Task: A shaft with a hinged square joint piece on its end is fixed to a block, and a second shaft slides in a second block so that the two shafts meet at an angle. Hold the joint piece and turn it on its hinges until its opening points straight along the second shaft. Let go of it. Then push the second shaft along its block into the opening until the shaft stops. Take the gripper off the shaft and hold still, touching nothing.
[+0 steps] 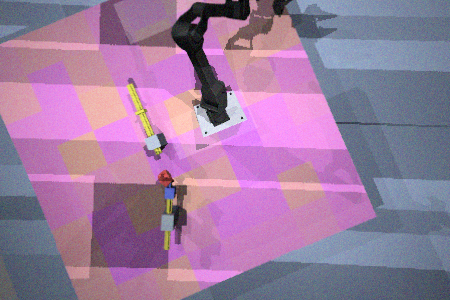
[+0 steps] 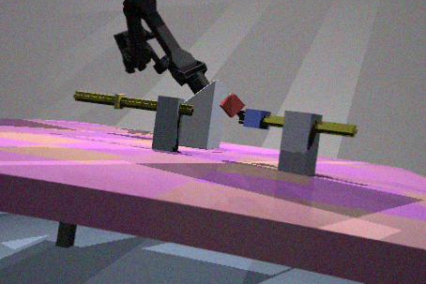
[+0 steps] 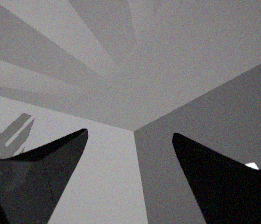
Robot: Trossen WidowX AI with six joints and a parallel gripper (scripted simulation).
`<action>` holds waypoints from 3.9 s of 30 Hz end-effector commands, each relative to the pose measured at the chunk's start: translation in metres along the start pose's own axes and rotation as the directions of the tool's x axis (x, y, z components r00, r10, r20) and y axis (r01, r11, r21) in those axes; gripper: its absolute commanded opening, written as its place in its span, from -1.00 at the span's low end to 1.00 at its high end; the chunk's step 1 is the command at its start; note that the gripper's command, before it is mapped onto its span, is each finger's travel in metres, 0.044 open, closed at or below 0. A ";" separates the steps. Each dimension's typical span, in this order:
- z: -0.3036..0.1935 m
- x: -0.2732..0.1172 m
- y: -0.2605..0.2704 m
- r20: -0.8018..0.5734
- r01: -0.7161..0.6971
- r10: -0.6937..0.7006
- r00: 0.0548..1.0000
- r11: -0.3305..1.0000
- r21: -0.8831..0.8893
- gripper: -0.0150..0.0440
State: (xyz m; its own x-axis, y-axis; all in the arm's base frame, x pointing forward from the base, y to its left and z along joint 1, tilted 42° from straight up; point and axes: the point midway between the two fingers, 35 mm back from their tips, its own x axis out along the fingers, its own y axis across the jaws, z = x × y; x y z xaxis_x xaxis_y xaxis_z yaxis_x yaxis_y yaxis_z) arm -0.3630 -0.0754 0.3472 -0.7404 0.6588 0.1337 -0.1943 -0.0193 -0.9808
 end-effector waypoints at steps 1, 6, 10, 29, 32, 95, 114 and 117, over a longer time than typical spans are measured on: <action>0.000 0.000 0.000 0.000 0.000 0.000 1.000 1.000 0.000 0.95; 0.008 -0.010 -0.002 0.043 -0.002 0.001 0.999 1.000 0.015 1.00; 0.029 -0.035 -0.004 0.150 -0.017 0.009 0.989 0.999 0.049 1.00; 0.105 -0.183 -0.005 0.603 -0.220 0.082 0.793 0.962 0.159 1.00; 0.112 -0.216 -0.006 0.675 -0.271 0.095 0.731 0.949 0.160 1.00; -0.368 -0.679 0.074 0.431 -0.072 0.600 -0.674 0.528 -0.846 1.00; -0.591 -0.490 0.160 0.351 0.341 0.781 -0.516 0.564 -0.752 1.00; -0.604 -0.448 0.169 0.397 0.364 0.764 -0.509 0.609 -0.705 1.00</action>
State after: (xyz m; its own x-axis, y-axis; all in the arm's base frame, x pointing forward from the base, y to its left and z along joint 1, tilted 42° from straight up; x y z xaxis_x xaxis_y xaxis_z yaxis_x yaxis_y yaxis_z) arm 0.3504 0.0376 0.0404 0.0075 -0.6216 -0.7833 0.1230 0.7779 -0.6162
